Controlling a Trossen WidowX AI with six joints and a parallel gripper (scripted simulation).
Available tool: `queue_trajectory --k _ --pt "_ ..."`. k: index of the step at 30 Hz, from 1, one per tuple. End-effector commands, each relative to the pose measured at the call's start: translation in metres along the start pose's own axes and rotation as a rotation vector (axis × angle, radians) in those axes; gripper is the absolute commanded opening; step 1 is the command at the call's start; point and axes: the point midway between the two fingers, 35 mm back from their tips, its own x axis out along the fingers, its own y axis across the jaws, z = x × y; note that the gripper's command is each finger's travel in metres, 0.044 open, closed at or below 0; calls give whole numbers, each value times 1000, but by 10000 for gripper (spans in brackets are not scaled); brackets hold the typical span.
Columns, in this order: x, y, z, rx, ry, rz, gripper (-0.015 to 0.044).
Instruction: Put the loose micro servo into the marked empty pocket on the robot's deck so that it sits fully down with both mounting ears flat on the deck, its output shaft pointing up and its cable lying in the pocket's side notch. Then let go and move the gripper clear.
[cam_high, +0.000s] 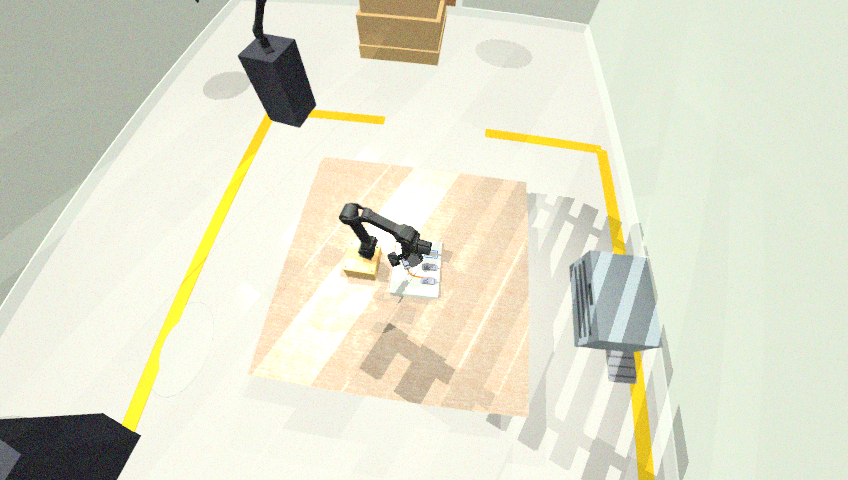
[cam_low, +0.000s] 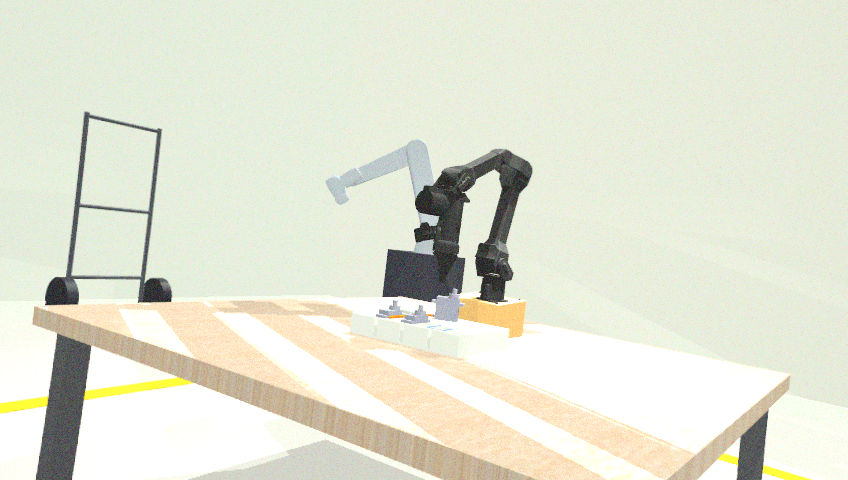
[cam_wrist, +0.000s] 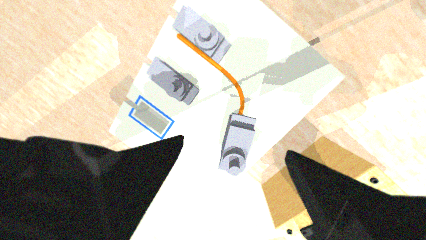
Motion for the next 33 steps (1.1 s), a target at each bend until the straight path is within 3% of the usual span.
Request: queue_trajectory --k 1,33 --pt "3 -9 -7 107 20 -3 440" --pt "49 -11 -8 112 21 -4 440"
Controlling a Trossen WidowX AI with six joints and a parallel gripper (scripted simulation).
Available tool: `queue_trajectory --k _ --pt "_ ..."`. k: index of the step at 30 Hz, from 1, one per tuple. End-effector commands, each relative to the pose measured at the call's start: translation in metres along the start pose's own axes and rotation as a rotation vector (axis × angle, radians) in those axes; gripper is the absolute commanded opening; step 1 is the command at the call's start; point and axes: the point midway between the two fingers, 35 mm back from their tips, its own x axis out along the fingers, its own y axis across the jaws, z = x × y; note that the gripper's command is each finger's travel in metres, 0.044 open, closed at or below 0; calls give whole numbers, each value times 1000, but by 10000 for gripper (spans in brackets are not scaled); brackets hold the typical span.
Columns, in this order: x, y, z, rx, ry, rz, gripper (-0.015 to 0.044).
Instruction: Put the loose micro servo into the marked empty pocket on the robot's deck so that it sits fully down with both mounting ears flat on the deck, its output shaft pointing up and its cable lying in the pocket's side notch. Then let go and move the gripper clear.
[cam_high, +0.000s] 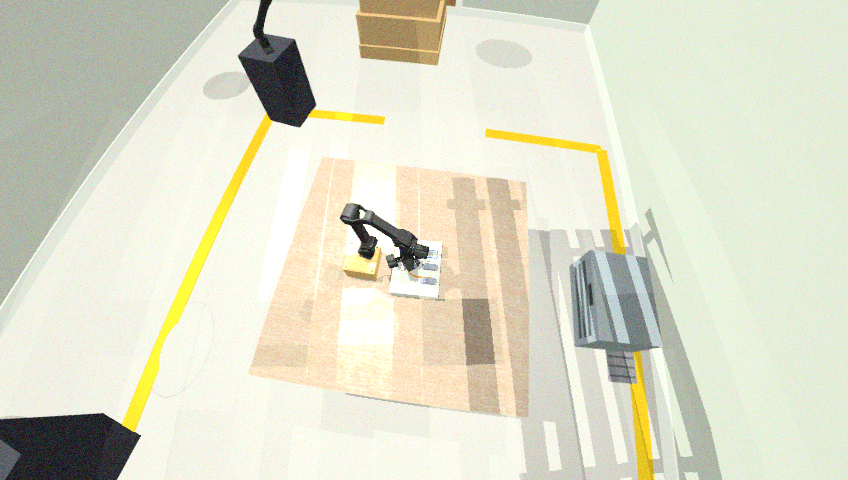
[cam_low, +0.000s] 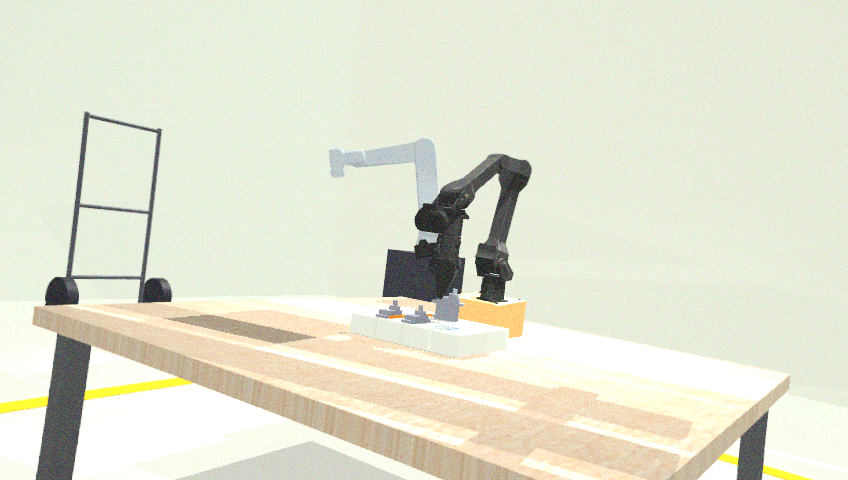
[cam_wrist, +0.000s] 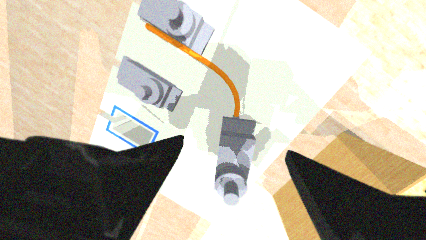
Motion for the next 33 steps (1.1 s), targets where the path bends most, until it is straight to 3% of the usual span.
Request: queue_trajectory --k 1,13,19,22,33 --pt "8 -2 -2 7 11 -10 440" --pt "8 -2 -2 7 11 -10 125" --pt "8 -2 -2 7 11 -10 85" --pt "3 -2 -2 6 11 -10 6" --pt "-23 -10 -8 7 12 -11 0"
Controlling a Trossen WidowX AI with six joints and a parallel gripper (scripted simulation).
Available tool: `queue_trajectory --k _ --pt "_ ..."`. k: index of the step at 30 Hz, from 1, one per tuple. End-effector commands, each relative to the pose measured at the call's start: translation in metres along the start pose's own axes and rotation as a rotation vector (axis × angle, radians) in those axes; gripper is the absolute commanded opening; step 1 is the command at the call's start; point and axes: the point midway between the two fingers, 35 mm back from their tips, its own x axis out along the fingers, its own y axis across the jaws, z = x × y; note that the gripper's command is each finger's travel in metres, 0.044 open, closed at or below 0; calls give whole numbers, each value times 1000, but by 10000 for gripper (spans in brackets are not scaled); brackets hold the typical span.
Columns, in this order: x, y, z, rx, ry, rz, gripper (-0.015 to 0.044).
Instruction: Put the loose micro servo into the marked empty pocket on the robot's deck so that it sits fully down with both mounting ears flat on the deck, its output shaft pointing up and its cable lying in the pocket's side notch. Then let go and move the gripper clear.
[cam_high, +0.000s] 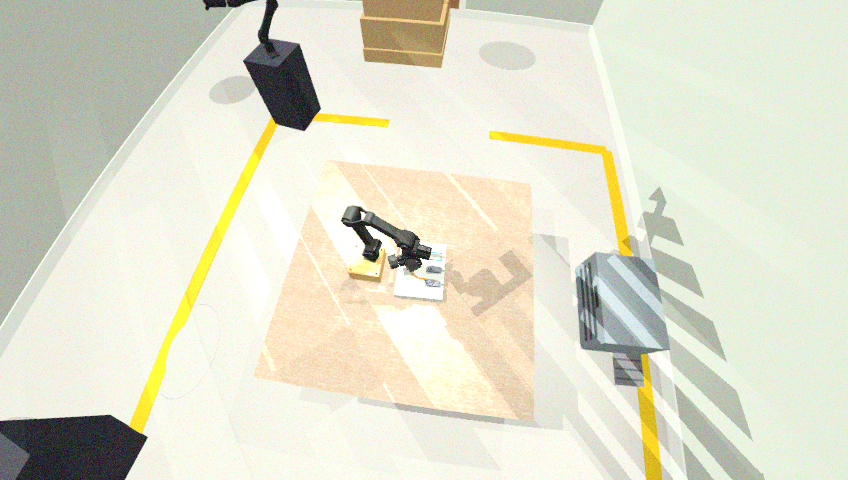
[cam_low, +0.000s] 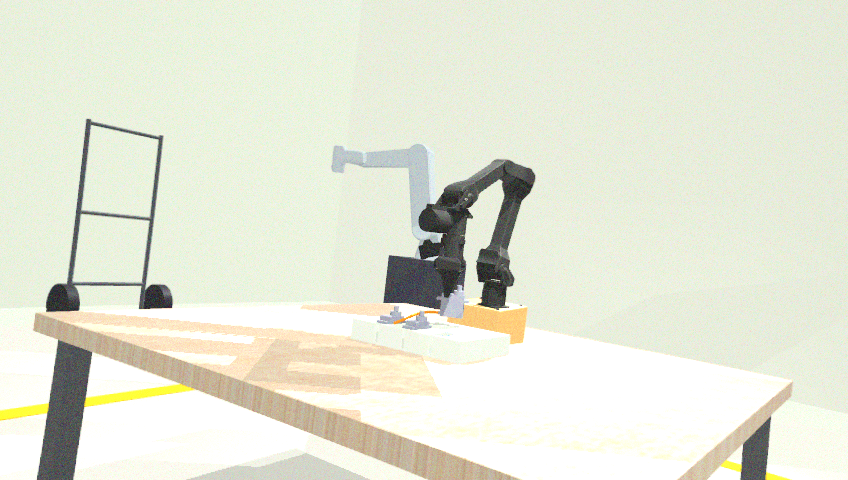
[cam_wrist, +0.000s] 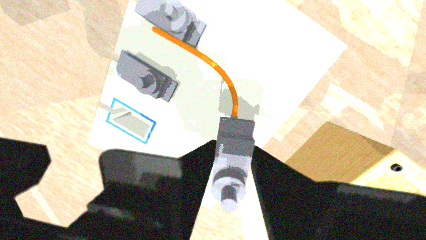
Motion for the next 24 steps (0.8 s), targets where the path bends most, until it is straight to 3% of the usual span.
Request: queue_trajectory --k 1,24 --pt "-6 -1 -1 3 -4 11 0" --pt "-7 26 21 3 -6 13 0"
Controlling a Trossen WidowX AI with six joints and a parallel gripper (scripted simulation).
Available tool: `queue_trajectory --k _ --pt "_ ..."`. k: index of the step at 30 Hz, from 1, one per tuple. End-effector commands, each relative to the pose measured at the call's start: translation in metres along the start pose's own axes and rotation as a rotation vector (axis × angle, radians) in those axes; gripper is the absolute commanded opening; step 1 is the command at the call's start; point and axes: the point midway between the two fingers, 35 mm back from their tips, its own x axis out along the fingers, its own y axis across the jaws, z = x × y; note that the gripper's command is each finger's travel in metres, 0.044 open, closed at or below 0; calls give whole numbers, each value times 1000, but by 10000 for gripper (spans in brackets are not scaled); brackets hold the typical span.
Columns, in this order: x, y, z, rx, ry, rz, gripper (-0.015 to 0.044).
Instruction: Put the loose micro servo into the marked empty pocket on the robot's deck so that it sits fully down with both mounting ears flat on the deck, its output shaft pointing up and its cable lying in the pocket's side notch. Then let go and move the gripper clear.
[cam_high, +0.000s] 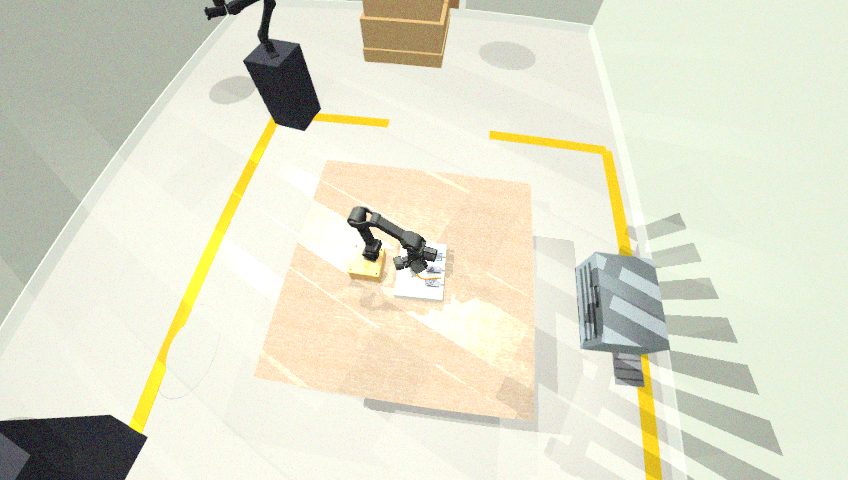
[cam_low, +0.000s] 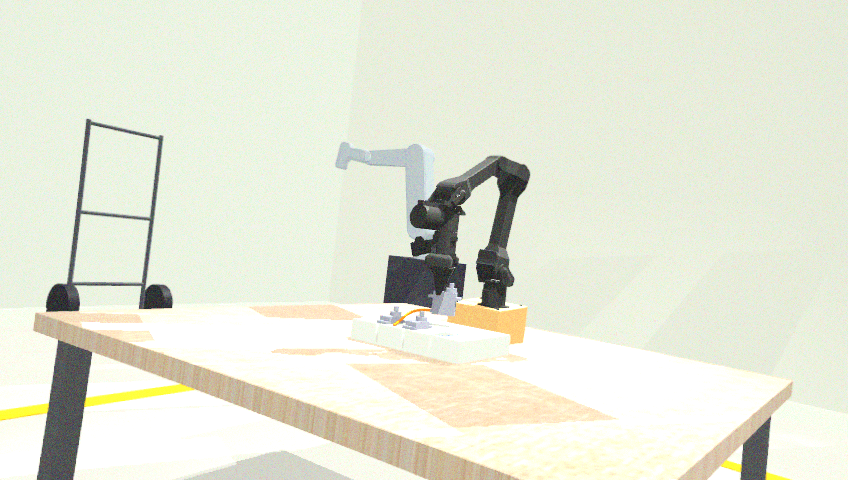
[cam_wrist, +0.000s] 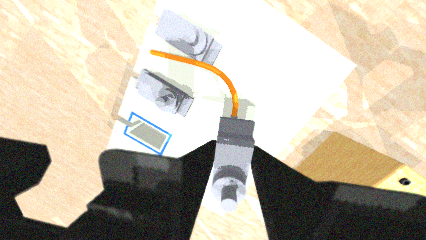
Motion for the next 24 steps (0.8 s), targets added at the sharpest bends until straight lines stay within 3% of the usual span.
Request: queue_trajectory --k 1,24 --pt "-1 5 2 -6 0 4 0" --pt "-1 39 -71 -5 7 7 0"
